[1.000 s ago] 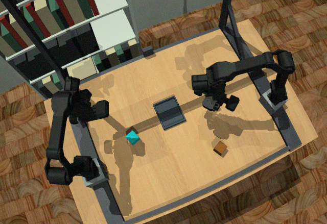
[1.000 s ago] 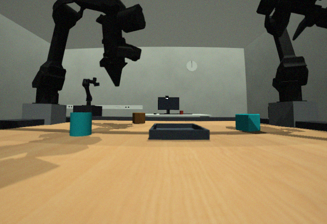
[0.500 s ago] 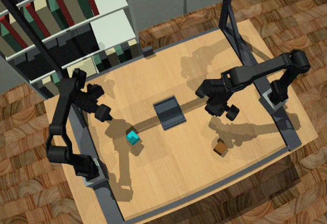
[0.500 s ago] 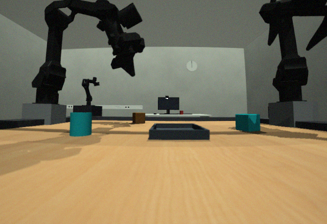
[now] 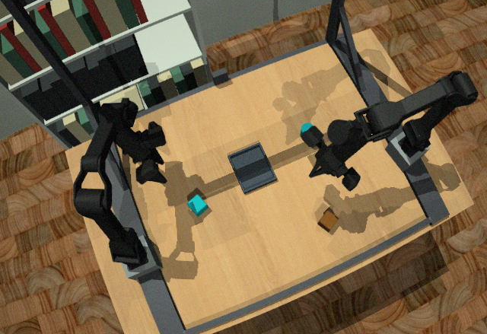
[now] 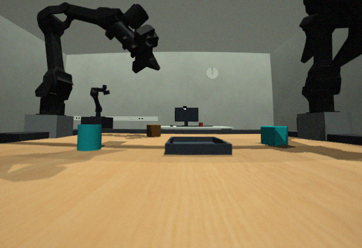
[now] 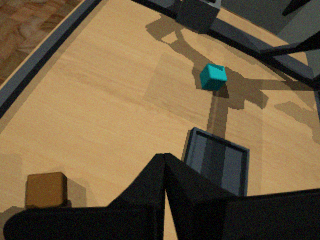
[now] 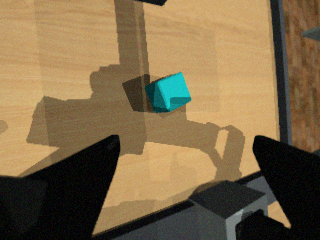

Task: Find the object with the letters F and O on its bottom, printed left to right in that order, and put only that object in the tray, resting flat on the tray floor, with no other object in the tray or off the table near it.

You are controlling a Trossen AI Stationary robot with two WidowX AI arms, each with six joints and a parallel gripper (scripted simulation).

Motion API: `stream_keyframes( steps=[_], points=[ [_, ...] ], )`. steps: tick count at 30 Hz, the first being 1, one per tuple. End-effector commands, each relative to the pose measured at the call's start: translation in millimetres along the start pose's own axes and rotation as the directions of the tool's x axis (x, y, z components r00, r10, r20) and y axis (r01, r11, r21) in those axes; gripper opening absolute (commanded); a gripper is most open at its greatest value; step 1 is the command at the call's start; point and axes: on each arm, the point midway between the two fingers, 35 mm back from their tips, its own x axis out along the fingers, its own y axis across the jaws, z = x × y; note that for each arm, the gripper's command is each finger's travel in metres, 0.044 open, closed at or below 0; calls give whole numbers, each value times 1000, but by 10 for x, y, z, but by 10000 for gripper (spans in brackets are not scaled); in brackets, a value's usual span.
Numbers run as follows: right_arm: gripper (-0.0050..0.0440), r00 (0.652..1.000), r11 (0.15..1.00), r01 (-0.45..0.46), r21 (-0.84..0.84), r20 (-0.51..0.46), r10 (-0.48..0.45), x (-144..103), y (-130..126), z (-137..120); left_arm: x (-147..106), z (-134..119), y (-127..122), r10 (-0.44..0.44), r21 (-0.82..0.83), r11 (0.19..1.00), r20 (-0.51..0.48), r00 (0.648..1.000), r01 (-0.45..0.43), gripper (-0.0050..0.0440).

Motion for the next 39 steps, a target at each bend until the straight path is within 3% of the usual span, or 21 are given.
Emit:
stream_keyframes(
  steps=[1,10,12,13,20,27,32,39],
  points=[
    [400,998,979,61,193,-2,-62,44,100,52,-171,224,58,-60,37,998,134,989,56,-50],
    [400,982,846,164,507,-4,-188,271,280,31,-493,550,191,-118,131,989,361,925,75,-50],
    [400,982,846,164,507,-4,-188,271,280,31,-493,550,191,-118,131,989,361,925,75,-50],
    [400,980,797,165,581,-3,-201,296,299,26,-534,581,207,-123,142,987,385,915,72,-50],
    [400,950,607,196,770,4,-312,533,446,-15,-918,805,344,-152,232,973,579,801,17,-50],
    [400,922,387,147,910,16,-387,712,539,-60,-1226,912,441,-165,283,957,701,694,-58,-50],
    [400,917,352,134,926,19,-399,743,556,-71,-1283,925,458,-167,290,954,720,673,-74,-50],
    [400,921,347,129,929,18,-390,715,549,-59,-1272,924,462,-164,289,954,719,675,-76,-50]
  ],
)
